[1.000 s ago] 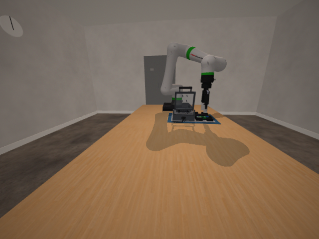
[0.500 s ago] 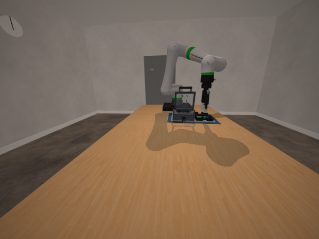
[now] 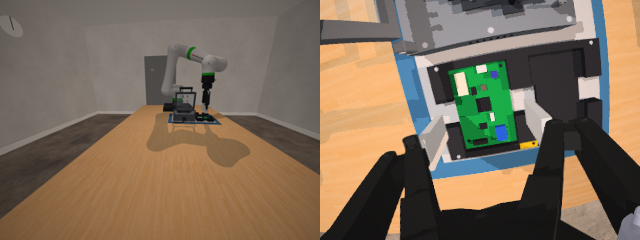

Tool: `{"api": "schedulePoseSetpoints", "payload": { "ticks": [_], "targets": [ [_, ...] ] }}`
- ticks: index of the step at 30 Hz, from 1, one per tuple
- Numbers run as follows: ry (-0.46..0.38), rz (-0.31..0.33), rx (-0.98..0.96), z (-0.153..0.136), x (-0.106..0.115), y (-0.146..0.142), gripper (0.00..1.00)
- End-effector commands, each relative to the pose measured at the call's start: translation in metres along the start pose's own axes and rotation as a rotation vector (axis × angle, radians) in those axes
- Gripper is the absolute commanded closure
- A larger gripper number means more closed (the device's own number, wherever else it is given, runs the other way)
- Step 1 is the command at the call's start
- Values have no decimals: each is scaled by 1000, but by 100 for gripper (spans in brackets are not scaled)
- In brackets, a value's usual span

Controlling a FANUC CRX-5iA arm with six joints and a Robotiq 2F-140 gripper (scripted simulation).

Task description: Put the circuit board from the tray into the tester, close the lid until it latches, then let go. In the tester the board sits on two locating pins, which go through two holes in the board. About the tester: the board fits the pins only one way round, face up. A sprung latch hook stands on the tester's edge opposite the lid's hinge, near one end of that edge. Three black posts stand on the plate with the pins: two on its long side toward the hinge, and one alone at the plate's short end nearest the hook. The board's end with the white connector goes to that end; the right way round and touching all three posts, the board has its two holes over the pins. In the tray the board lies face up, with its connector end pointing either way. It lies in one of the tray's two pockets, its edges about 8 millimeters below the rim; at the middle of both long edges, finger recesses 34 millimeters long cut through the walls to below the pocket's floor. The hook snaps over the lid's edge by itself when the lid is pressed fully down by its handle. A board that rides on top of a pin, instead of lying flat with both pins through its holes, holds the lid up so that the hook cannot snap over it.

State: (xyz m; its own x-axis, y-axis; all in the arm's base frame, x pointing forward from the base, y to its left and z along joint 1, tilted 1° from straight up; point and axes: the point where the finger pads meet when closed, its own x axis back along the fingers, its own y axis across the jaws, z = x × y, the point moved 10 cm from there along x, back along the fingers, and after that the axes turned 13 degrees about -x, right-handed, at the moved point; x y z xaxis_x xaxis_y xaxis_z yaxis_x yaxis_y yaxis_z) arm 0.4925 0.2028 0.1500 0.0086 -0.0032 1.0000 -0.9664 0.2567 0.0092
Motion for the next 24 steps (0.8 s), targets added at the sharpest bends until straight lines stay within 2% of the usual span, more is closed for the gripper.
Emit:
{"api": "schedulePoseSetpoints", "payload": {
  "ticks": [1, 16, 24],
  "targets": [
    [0, 0, 0, 0, 0, 0, 42],
    [0, 0, 0, 0, -8, 0, 42],
    [0, 0, 0, 0, -20, 0, 42]
  ]
}}
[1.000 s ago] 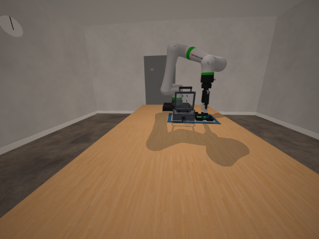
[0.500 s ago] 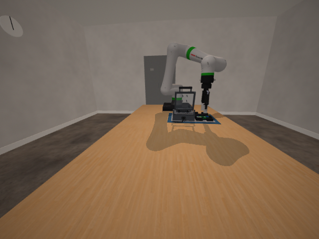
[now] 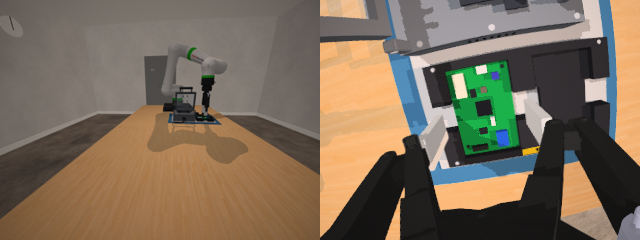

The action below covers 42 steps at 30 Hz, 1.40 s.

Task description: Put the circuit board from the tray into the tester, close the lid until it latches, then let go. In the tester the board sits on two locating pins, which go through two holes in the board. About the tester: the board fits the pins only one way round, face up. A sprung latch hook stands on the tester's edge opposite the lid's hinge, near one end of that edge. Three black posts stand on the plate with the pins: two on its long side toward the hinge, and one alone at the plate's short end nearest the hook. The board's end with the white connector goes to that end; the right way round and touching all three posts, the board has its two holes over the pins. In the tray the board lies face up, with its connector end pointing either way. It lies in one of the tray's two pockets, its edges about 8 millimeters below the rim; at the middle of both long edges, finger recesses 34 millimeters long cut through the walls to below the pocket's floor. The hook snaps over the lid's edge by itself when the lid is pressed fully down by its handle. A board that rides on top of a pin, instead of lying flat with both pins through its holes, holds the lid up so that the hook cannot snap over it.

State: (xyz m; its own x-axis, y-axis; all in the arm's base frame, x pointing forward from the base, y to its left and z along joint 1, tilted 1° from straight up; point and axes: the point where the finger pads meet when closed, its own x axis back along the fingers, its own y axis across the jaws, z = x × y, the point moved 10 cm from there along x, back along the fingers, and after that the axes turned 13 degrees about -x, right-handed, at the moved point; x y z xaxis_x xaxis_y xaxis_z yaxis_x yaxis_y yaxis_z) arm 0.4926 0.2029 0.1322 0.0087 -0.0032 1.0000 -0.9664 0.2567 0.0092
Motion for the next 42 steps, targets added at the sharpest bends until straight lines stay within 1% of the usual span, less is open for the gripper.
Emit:
{"api": "schedulePoseSetpoints", "payload": {
  "ticks": [1, 7, 17, 42],
  "targets": [
    [0, 0, 0, 0, -3, 0, 42],
    [0, 0, 0, 0, -12, 0, 42],
    [0, 0, 0, 0, -19, 0, 42],
    [0, 0, 0, 0, -20, 0, 42]
  ]
}}
